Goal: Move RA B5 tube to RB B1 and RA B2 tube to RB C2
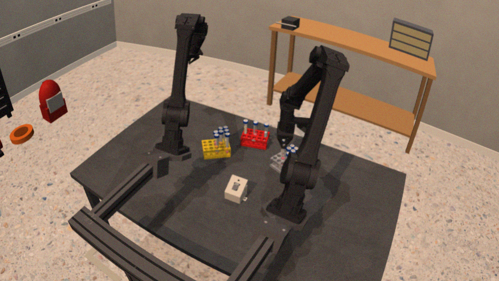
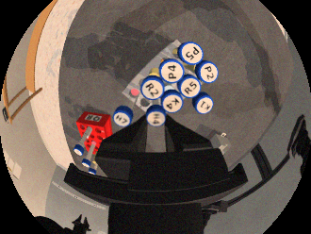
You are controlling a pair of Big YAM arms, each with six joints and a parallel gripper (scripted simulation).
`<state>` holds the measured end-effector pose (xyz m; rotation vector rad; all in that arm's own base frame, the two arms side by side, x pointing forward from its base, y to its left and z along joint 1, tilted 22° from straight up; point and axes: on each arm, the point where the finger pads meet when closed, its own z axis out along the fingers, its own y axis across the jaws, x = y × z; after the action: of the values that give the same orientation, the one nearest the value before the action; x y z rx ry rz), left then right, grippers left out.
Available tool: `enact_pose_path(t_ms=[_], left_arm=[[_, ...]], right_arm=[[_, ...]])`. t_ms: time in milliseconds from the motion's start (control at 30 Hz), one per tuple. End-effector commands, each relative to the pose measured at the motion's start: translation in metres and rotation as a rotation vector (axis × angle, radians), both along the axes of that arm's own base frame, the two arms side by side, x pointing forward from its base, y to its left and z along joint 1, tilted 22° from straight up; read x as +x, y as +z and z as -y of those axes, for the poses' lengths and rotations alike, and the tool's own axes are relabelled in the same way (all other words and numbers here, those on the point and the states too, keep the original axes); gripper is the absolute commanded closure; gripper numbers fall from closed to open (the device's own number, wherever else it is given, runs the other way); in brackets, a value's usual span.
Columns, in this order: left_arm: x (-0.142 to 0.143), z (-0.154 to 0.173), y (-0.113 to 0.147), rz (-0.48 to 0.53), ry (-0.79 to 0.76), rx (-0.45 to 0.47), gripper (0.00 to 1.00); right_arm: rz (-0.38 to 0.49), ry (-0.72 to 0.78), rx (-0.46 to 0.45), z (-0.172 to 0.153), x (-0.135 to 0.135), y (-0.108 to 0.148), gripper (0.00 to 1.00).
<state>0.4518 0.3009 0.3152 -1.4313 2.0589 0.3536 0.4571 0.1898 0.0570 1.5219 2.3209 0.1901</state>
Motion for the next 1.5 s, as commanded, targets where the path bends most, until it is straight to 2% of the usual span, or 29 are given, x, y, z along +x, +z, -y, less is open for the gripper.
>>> enact_pose_path(t_ms=[0,800,833,900,1067,1467], left_arm=[[0.004,-0.003,0.020,0.035,0.001,0.019,0.70],[0.004,-0.003,0.020,0.035,0.001,0.019,0.70],[0.004,-0.003,0.020,0.035,0.001,0.019,0.70],[0.004,-0.003,0.020,0.035,0.001,0.019,0.70],[0.004,-0.003,0.020,0.035,0.001,0.019,0.70],[0.004,-0.003,0.020,0.035,0.001,0.019,0.70]], right_arm=[[0.023,0.002,0.013,-0.004,0.008,0.009,1.00],[0.023,0.002,0.013,-0.004,0.008,0.009,1.00],[0.013,0.005,0.006,-0.001,0.003,0.001,1.00],[0.013,0.005,0.006,-0.001,0.003,0.001,1.00],[0.026,0.006,0.014,-0.003,0.002,0.015,1.00],[0.012,0.006,0.010,-0.006,-0.008,0.014,1.00]])
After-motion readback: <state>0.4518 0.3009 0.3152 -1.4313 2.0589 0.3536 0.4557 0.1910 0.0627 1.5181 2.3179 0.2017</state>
